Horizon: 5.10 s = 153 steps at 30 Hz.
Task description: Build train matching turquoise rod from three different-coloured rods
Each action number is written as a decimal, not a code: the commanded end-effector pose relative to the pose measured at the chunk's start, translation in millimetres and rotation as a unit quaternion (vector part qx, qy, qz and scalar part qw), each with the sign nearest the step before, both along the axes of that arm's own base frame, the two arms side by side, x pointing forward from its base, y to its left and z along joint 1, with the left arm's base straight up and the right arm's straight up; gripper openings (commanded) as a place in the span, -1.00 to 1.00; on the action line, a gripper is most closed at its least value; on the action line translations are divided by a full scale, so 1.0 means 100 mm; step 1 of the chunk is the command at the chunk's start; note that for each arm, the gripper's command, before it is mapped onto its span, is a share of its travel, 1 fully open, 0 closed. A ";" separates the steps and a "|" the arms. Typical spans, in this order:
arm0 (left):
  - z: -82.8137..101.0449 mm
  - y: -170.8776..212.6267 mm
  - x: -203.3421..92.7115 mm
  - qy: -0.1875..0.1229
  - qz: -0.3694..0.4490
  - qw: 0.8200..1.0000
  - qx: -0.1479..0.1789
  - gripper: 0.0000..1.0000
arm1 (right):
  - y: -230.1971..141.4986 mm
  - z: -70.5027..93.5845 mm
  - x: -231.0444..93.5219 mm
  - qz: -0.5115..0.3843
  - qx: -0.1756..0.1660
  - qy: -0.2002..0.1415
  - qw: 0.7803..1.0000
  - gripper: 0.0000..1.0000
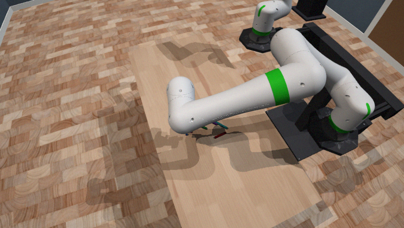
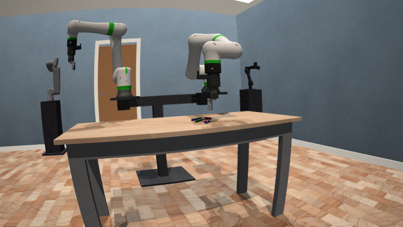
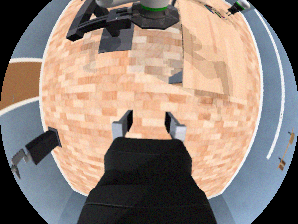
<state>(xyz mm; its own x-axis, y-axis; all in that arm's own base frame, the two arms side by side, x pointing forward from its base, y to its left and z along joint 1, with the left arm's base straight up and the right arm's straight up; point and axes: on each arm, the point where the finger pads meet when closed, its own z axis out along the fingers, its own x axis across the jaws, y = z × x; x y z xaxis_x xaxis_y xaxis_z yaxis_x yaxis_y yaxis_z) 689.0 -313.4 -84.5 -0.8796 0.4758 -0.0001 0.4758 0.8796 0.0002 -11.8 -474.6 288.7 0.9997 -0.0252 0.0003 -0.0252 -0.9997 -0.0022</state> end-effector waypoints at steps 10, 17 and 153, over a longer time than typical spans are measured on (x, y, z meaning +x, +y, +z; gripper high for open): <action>-0.01 0.00 0.01 -0.001 0.000 1.000 -0.001 0.07 | 0.00 0.01 0.00 0.000 -0.001 0.000 1.000 1.00; -0.07 -0.01 0.01 -0.001 0.000 1.000 -0.001 0.07 | 0.00 0.01 0.00 0.000 -0.001 0.000 1.000 1.00; -0.65 -0.01 0.03 -0.001 0.000 1.000 -0.001 -0.52 | 0.00 0.01 0.00 0.000 -0.001 0.000 1.000 1.00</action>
<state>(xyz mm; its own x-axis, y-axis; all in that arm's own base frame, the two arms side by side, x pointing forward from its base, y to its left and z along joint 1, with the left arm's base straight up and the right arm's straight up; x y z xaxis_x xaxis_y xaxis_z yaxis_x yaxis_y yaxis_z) 691.0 -313.9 -151.0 -0.8794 0.4761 0.0005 0.4761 0.8794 0.0000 -11.8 -474.6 288.7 0.9997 -0.0252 0.0003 -0.0252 -0.9997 -0.0022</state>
